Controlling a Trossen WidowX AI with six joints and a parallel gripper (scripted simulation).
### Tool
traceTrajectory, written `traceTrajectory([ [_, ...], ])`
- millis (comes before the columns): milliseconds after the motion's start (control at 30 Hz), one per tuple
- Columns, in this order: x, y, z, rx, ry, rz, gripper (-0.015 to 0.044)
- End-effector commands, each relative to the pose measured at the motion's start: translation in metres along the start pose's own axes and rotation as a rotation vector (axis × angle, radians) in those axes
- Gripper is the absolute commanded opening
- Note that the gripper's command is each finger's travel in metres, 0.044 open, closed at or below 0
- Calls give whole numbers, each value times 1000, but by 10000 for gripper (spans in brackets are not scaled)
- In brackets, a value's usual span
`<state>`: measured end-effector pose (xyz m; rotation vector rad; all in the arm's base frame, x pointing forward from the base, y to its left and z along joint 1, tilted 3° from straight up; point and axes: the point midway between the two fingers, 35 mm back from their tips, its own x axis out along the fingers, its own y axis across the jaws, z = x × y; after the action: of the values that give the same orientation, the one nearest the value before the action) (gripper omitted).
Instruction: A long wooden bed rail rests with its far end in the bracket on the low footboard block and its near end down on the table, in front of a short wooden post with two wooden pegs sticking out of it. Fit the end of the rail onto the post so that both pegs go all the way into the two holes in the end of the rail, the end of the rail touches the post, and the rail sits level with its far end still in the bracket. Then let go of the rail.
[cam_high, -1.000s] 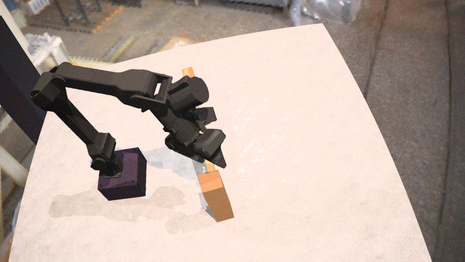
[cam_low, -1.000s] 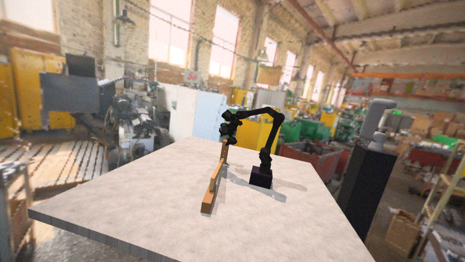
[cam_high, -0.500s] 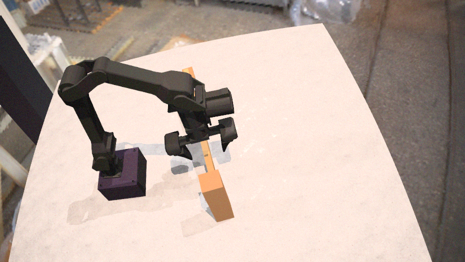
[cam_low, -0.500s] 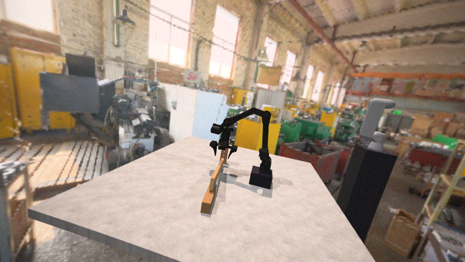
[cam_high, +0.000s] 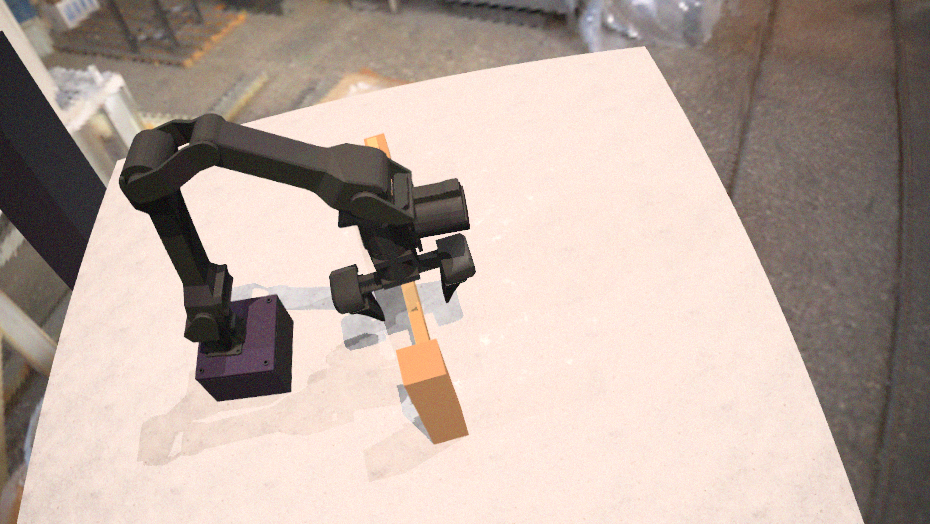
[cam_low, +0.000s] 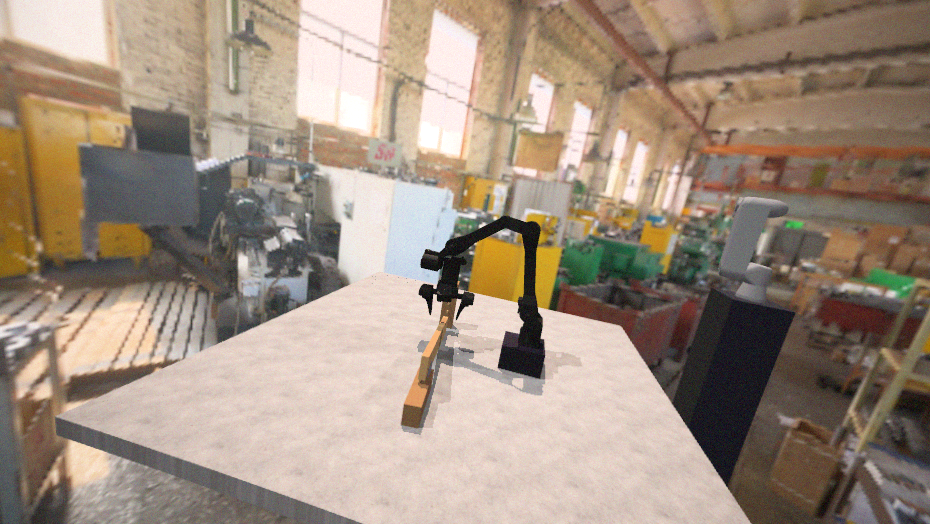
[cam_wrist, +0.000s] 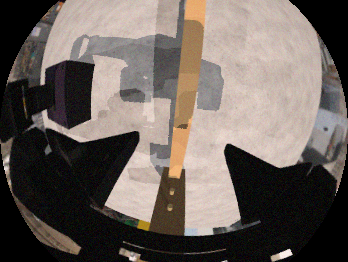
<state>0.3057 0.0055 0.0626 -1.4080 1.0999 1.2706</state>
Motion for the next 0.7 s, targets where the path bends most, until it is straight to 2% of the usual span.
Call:
traceTrajectory([
  [0,10,0,1,-6,-7,8,440],
  [667,42,1,1,-6,-7,8,440],
])
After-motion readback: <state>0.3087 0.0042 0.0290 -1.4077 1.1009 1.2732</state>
